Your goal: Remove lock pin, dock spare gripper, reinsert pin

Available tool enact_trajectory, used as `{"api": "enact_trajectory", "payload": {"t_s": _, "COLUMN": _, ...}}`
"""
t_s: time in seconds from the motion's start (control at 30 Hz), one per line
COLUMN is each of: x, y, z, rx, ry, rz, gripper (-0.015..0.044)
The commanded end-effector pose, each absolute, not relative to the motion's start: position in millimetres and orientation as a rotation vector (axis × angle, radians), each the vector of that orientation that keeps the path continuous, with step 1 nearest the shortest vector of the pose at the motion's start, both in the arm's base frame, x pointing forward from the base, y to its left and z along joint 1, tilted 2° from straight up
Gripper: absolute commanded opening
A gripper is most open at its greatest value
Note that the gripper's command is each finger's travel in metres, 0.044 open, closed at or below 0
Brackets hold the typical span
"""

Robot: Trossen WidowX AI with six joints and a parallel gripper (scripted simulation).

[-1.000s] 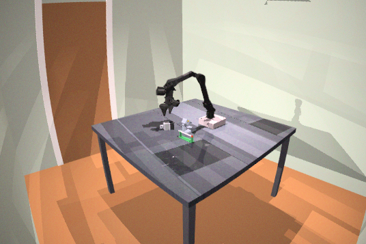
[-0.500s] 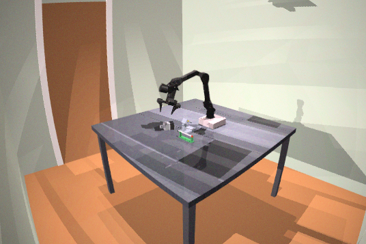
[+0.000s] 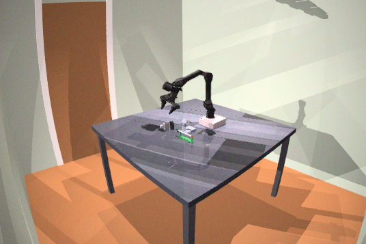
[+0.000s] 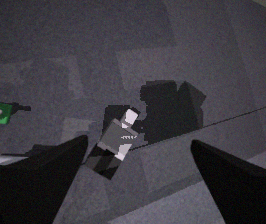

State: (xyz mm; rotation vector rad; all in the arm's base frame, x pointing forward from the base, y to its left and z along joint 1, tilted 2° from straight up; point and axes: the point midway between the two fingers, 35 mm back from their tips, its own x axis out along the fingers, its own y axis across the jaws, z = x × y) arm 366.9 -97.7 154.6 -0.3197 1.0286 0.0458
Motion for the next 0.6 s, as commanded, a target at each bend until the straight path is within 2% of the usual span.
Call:
{"api": "enact_trajectory", "payload": {"t_s": 0.0, "x": 359.8, "y": -94.7, "z": 149.0, "rx": 0.071, "ry": 0.963, "rz": -0.166, "gripper": 0.0440}}
{"api": "enact_trajectory", "payload": {"t_s": 0.37, "x": 360.0, "y": -94.7, "z": 147.7, "rx": 0.073, "ry": 0.963, "rz": -0.168, "gripper": 0.0440}}
{"api": "enact_trajectory", "payload": {"t_s": 0.57, "x": 364.1, "y": -94.5, "z": 118.2, "rx": 0.117, "ry": 0.966, "rz": -0.211, "gripper": 0.0440}}
